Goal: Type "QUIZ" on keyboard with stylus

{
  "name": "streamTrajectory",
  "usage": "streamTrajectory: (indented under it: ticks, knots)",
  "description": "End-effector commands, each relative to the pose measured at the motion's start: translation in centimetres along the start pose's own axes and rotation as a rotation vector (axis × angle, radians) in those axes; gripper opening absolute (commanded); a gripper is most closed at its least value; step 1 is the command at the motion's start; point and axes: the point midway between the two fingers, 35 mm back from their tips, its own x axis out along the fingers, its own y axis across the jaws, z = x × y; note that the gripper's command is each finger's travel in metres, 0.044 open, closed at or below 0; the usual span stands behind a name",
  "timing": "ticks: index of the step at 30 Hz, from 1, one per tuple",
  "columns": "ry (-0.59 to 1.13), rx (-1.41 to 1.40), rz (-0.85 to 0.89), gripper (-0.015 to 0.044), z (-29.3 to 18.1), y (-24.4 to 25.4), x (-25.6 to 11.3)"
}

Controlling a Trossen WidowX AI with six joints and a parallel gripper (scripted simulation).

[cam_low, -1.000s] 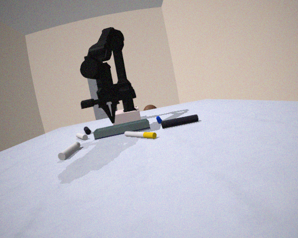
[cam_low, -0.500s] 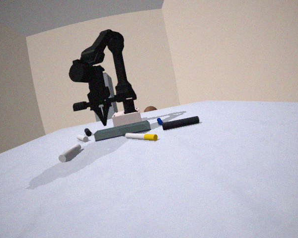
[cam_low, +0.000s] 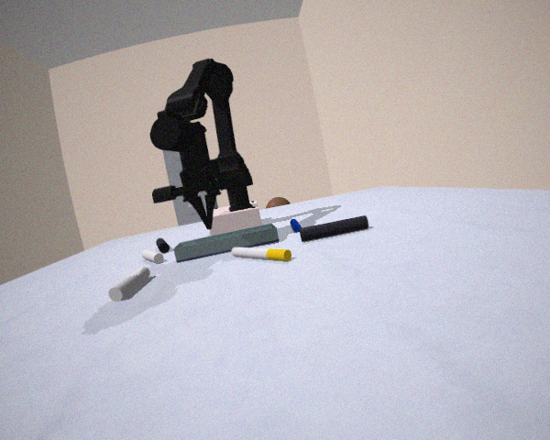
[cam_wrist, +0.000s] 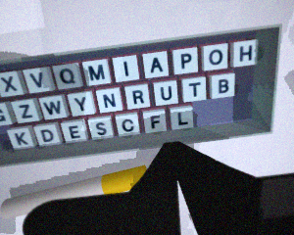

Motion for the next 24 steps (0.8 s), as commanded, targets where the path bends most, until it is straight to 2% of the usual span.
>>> streamTrajectory:
  ticks: [1,5,16,21,24]
  knots:
    - [0.004,-0.008,0.005,0.0,0.0,3.1,0.1]
    - [0.003,-0.008,0.009,0.0,-0.3,6.7,0.1]
    - [0.003,-0.008,0.009,0.0,-0.3,6.8,-0.2]
    - [0.003,-0.008,0.009,0.0,-0.3,6.8,-5.7]
    - [0.003,-0.008,0.009,0.0,-0.3,6.8,-5.9]
